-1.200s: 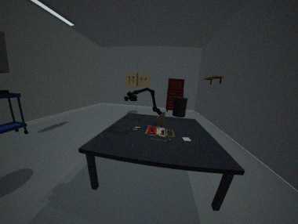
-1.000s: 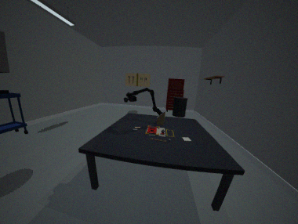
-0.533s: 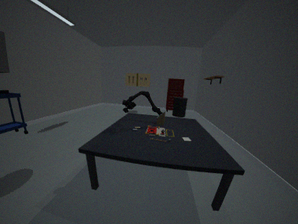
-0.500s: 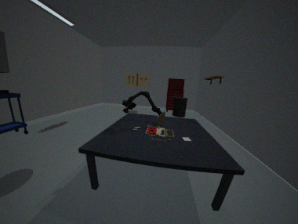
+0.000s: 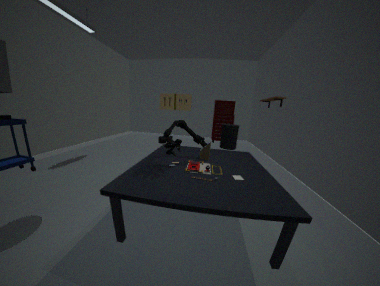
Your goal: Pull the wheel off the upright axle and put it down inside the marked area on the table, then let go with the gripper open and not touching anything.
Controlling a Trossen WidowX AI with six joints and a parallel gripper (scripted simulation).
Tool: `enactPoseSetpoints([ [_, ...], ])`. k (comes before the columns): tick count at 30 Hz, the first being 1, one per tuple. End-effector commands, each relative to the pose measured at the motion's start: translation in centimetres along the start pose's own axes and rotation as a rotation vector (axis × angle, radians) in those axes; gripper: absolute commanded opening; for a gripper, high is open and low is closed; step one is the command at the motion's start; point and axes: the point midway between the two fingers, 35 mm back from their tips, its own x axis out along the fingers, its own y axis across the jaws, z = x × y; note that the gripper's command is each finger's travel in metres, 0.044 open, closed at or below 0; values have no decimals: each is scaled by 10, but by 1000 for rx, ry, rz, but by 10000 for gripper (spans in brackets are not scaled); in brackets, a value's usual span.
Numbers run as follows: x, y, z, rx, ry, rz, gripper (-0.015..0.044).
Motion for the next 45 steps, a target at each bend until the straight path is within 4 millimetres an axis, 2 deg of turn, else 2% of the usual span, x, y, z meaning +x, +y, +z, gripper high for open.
enactPoseSetpoints([
  [1,51,26,-16,29,159,-47,300],
  [5,83,46,-30,30,263,-103,300],
  [13,152,103,-82,-64,508,-381,300],
  [19,185,143,-122,-221,558,-641,300],
  [24,202,172,-148,-371,510,-824,300],
  [34,205,170,-150,-377,506,-831,300],
  [45,243,115,-172,-378,506,-834,300],
])
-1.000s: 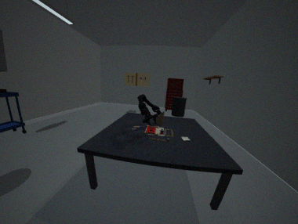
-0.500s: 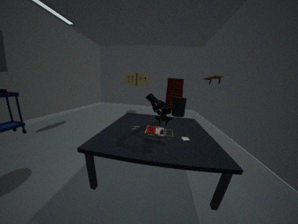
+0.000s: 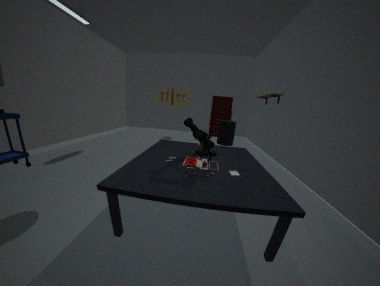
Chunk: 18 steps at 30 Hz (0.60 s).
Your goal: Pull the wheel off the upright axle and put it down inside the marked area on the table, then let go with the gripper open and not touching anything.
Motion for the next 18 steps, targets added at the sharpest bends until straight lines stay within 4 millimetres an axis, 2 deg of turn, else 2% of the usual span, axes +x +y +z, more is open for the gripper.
enactPoseSetpoints([
  [1,22,0,-7,-14,11,-10,300],
  [5,22,0,-8,-14,11,-10,300],
  [9,18,0,-6,-7,15,-5,195],
  [17,18,0,-6,-7,15,-5,142],
  [18,18,0,-6,-7,15,-5,115],
])
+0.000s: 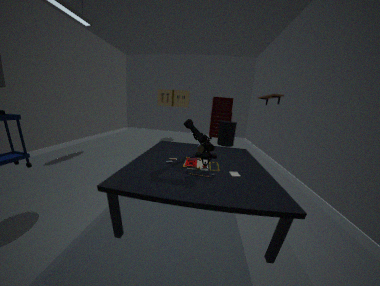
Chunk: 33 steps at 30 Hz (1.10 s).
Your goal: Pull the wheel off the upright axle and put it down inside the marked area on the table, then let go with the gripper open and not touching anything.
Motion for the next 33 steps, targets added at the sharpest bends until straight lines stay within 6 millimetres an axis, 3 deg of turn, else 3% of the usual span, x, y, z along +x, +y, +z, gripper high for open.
enactPoseSetpoints([
  [1,0,0,0,1,2,0,89],
  [5,-1,0,0,1,2,0,0],
  [33,-10,0,0,-1,1,0,0],
])
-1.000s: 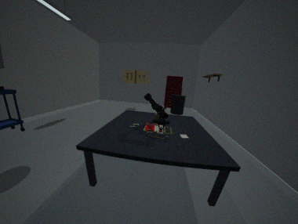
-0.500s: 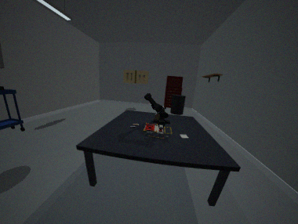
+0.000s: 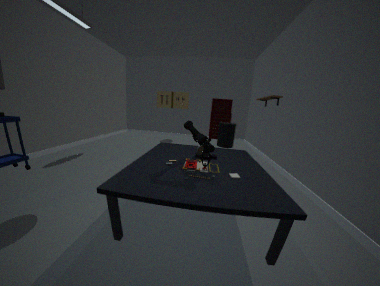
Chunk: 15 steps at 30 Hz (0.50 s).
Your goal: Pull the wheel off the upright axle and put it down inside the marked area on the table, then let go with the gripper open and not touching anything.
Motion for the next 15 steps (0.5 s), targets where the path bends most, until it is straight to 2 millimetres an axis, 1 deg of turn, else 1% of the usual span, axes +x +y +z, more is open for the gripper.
enactPoseSetpoints([
  [1,-2,0,1,6,0,4,0],
  [15,-7,0,1,5,-1,4,0],
])
